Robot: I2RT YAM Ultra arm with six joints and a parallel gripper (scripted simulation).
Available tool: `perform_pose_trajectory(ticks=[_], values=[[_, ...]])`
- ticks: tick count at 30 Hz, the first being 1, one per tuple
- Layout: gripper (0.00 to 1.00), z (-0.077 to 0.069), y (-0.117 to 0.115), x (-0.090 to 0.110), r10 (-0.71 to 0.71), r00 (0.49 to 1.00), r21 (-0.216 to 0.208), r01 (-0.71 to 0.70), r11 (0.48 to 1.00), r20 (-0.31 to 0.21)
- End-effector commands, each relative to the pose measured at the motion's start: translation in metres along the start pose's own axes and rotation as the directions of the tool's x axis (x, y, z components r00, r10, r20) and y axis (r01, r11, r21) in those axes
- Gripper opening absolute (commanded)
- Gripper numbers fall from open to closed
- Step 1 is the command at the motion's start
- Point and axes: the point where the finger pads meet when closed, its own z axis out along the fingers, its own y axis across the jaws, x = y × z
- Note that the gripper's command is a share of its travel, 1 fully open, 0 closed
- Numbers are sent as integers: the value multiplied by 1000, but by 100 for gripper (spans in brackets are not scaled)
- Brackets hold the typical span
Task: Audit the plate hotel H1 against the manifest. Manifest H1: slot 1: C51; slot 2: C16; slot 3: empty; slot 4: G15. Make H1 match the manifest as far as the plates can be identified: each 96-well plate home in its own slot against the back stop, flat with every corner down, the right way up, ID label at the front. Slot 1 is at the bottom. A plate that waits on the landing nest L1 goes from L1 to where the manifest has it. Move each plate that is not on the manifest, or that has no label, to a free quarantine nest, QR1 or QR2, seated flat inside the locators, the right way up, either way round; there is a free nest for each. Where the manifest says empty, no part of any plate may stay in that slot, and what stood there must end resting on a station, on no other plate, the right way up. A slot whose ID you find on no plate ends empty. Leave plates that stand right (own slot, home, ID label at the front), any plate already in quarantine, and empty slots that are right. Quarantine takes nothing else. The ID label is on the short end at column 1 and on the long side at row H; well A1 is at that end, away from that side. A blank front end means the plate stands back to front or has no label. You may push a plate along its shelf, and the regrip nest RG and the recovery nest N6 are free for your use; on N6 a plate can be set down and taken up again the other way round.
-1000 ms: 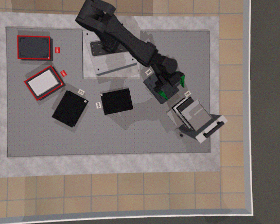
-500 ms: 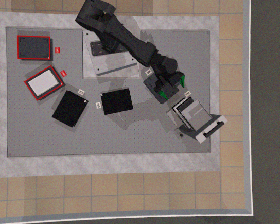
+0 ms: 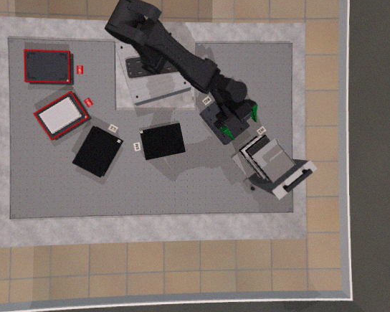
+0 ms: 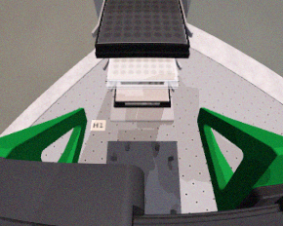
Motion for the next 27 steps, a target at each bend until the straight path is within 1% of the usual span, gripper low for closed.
perform_pose_trajectory(ticks=[1,6,16,18,27], values=[[100,-1,1,-8,7,1000,-3,-7,1000,22],[100,-1,1,-8,7,1000,-3,-7,1000,22],[100,-15,1,1,7,1000,-3,-7,1000,22],[100,-15,1,1,7,1000,-3,-7,1000,22],[100,-26,1,8,7,1000,-3,-7,1000,21]])
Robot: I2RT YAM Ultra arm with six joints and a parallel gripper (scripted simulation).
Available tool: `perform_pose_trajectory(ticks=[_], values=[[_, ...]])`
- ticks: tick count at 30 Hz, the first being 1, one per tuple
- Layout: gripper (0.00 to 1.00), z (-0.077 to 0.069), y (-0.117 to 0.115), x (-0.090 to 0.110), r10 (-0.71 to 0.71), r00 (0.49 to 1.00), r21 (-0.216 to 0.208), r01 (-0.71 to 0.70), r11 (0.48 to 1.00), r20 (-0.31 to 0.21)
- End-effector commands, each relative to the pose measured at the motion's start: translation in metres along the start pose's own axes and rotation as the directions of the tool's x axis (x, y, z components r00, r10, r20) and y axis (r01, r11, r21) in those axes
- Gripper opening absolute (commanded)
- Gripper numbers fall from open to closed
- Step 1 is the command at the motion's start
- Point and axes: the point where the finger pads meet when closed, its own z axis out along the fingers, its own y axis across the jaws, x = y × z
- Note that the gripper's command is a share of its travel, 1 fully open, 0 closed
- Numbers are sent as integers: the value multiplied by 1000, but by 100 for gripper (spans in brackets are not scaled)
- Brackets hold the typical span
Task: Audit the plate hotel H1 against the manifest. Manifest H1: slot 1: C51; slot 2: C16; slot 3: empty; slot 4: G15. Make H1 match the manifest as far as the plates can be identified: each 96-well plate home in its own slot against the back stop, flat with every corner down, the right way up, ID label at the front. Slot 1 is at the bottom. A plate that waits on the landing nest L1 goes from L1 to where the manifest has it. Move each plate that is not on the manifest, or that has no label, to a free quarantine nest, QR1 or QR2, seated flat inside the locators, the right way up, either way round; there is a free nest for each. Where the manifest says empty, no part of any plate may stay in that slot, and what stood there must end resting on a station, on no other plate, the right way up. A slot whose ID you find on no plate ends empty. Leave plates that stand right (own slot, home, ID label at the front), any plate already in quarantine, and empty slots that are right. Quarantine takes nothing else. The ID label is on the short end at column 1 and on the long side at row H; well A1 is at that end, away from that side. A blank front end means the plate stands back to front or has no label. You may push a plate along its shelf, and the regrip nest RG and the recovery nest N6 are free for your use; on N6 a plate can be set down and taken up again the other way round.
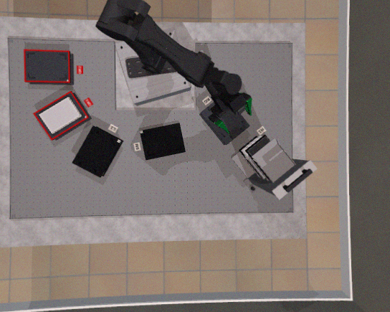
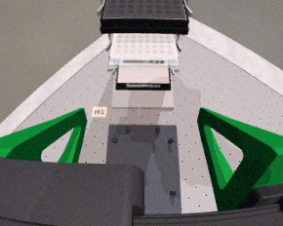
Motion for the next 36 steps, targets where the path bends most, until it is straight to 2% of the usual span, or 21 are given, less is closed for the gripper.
perform_pose_trajectory(ticks=[1,33,36], values=[[100,-5,-1,-10,16,999,2,-16,1000,30],[100,18,0,29,16,999,2,-16,1000,30],[100,23,0,27,16,999,3,-16,1000,30]])
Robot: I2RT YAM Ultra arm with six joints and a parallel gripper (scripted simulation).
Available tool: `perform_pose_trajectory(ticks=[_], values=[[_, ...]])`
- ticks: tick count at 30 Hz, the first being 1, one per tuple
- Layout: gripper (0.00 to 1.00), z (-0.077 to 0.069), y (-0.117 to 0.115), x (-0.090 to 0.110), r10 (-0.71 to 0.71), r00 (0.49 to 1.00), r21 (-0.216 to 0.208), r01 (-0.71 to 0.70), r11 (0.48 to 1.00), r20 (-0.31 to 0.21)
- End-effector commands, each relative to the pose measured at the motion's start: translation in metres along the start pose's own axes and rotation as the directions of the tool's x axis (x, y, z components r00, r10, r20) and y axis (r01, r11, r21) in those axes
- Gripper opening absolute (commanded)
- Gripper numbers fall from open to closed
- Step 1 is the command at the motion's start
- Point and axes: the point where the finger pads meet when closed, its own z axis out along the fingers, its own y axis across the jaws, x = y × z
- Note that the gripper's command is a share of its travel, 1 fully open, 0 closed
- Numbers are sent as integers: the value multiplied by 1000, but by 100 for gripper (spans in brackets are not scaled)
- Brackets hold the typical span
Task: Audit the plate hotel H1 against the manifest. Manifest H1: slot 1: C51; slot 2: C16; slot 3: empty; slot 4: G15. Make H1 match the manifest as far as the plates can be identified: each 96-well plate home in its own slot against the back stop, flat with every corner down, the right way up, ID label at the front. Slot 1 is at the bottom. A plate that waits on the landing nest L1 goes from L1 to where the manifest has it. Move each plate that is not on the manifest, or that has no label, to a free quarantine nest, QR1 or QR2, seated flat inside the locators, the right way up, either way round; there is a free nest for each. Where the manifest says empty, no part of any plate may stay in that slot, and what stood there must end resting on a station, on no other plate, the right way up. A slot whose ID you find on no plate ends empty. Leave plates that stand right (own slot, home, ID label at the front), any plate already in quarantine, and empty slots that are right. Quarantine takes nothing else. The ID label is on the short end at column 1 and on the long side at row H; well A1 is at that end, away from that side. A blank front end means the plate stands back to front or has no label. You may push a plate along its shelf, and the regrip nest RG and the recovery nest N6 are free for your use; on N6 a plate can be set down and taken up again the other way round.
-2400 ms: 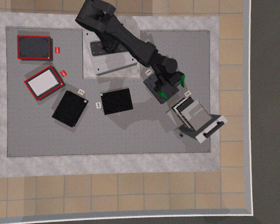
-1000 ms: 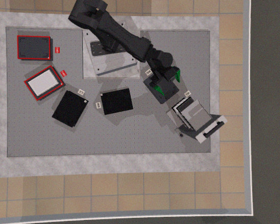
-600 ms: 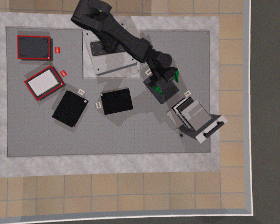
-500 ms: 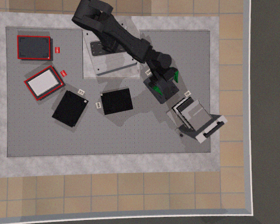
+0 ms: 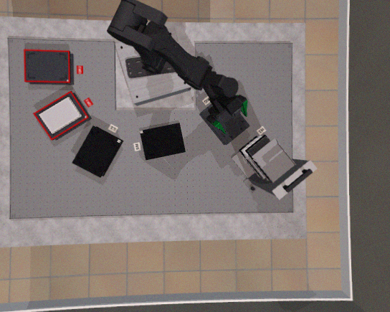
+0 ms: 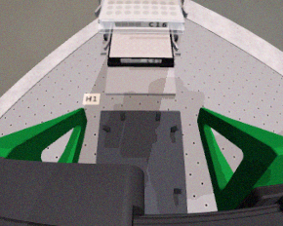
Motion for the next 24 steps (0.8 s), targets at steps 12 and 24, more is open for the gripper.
perform_pose_trajectory(ticks=[12,24], values=[[100,17,2,-21,18,999,-8,-18,1000,50],[100,26,2,-24,18,999,-8,-18,1000,50]])
